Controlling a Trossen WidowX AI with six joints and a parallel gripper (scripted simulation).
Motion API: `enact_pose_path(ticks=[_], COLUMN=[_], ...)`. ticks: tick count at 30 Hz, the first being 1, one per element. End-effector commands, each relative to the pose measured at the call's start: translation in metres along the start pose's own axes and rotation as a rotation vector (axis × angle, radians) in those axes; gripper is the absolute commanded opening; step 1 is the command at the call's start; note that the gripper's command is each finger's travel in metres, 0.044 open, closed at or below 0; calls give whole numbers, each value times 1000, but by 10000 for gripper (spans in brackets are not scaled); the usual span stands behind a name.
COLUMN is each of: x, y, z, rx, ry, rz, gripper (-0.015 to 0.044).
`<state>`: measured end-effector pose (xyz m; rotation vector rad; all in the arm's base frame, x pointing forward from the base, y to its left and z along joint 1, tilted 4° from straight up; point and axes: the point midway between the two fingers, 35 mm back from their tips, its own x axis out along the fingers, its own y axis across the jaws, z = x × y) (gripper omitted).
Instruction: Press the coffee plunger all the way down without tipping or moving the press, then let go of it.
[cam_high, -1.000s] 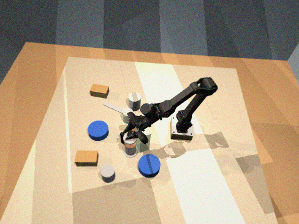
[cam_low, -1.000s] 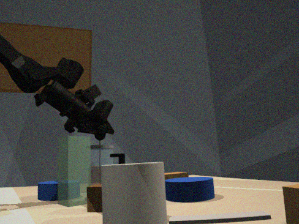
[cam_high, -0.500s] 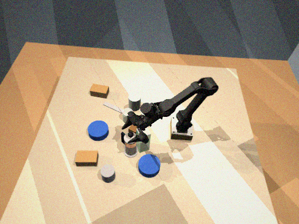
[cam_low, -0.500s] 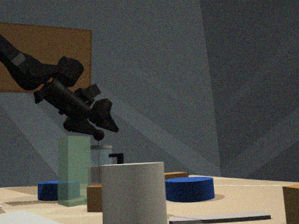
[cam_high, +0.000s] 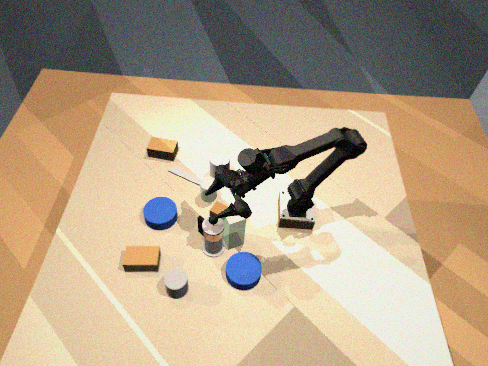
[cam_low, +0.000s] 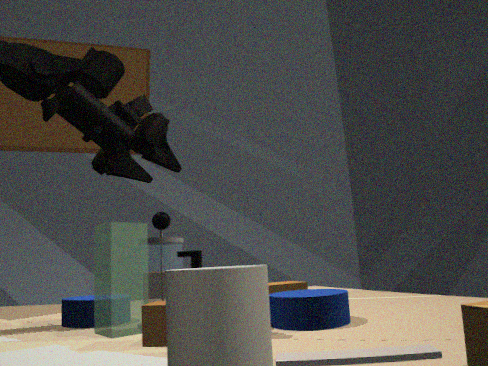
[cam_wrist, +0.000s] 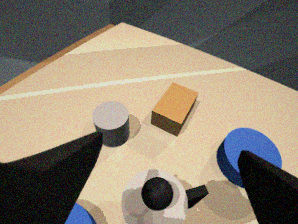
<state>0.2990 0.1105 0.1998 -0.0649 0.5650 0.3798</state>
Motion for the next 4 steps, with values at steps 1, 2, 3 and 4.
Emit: enact_pose_path(ticks=[1, 2, 3, 4], x=[-1, -1, -1, -1], y=[1, 1, 1, 1], z=[0, 0, 0, 0], rx=[-4, -4, -4, -4], ry=[3, 3, 3, 3], rz=[5, 5, 5, 5], gripper=[440, 440, 440, 440])
